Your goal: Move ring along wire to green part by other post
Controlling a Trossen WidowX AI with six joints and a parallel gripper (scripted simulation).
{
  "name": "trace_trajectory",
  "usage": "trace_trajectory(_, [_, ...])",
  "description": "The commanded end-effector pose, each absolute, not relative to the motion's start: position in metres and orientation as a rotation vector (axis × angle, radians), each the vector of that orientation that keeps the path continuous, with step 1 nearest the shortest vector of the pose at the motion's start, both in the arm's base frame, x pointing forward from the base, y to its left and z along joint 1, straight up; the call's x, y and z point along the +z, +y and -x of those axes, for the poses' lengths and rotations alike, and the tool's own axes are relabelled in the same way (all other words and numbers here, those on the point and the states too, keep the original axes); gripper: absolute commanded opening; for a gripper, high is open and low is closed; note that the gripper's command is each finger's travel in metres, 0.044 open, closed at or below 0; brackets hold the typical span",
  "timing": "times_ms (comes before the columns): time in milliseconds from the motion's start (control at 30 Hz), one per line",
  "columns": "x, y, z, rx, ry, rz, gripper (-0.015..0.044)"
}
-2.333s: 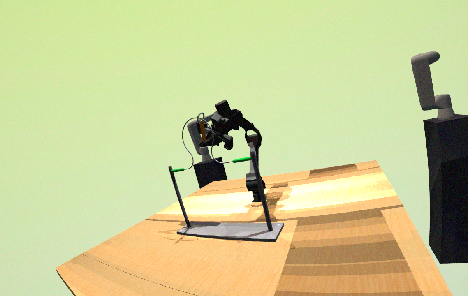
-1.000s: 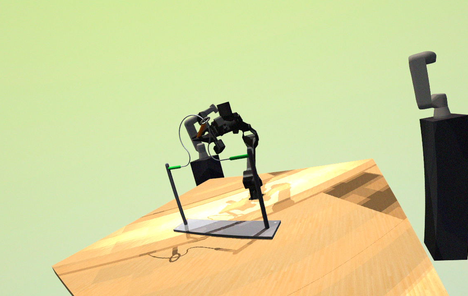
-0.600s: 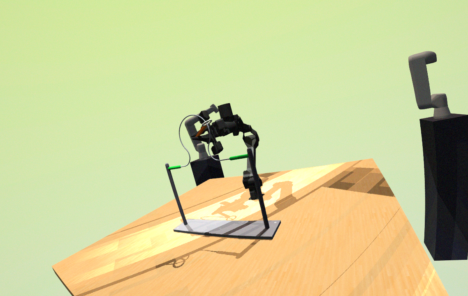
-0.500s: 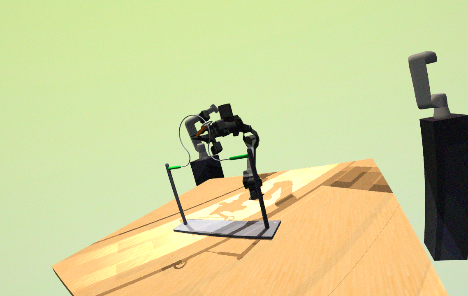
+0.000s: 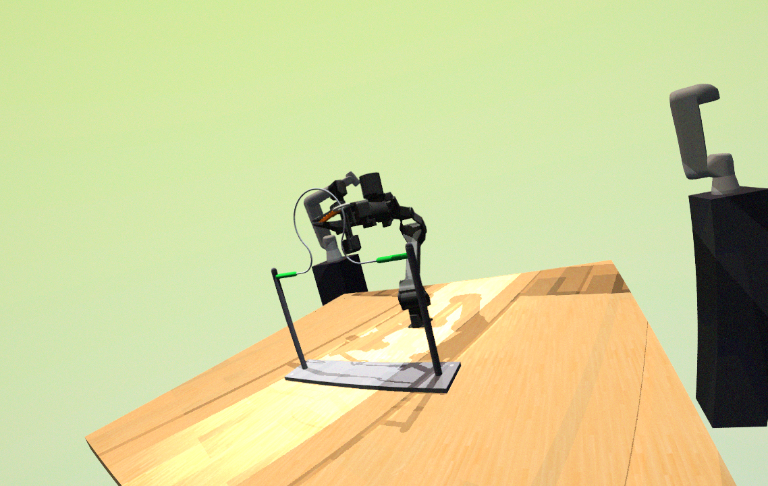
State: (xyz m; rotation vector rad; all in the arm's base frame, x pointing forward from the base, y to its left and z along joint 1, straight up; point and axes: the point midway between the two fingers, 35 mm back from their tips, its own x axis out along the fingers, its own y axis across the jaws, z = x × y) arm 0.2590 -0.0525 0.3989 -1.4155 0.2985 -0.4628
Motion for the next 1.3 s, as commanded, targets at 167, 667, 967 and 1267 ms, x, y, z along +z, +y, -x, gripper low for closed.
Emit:
trace_trajectory(167, [0.3978, -0.0522, -0.2601, -0.474, 0.285, 1.502, -0.015])
trace_trajectory(667, [0.4017, -0.0524, -0.2601, -0.505, 0.258, 1.625, -0.015])
trace_trajectory(967, [0.404, -0.0522, -0.2601, -0.523, 0.241, 1.698, -0.015])
trace_trajectory(1267, [0.4063, -0.0519, -0.26, -0.542, 0.223, 1.773, -0.015])
